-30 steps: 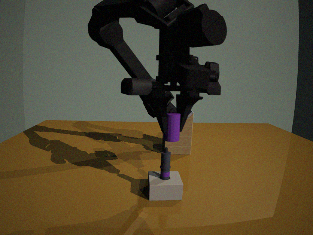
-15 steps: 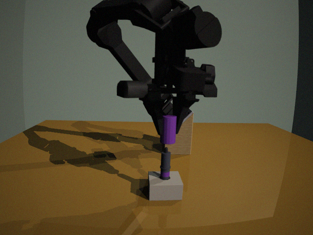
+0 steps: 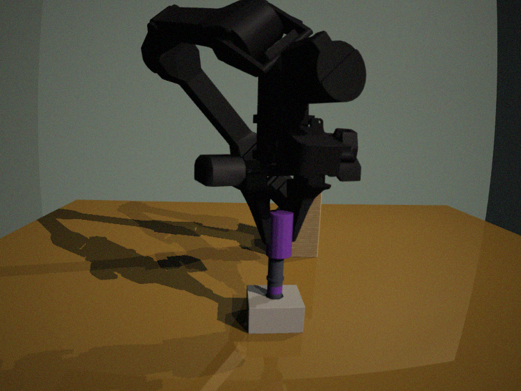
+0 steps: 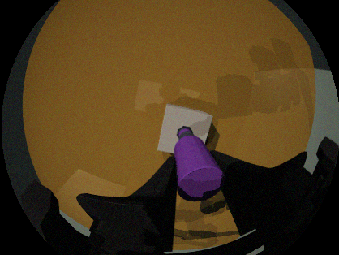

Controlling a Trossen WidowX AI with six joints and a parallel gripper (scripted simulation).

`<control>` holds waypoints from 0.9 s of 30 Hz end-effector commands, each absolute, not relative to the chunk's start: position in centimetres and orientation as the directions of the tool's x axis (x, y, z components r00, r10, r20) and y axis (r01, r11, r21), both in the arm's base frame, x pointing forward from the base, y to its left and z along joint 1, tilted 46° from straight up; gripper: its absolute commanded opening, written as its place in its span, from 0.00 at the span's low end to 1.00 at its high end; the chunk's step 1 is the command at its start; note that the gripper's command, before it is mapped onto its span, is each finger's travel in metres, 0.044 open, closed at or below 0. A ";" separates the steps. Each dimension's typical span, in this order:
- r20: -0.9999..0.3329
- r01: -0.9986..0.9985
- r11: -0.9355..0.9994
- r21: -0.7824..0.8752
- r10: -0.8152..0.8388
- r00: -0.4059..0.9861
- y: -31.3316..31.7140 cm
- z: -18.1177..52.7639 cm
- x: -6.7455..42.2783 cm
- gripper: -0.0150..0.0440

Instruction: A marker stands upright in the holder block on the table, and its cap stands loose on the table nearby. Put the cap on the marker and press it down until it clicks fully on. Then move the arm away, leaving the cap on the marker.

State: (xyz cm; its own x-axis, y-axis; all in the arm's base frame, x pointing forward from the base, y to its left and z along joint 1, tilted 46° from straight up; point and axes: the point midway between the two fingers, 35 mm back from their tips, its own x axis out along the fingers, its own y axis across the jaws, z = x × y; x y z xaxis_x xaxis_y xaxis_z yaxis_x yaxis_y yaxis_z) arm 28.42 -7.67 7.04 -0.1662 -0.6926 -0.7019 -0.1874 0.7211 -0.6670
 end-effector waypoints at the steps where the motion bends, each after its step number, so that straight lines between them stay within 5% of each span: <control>1: -0.698 -0.190 0.718 -0.670 -0.696 -0.169 -8.4 6.5 28.2 0.25; 27: -0.696 -0.190 0.716 -0.672 -0.698 -0.170 -9.9 5.0 27.7 0.25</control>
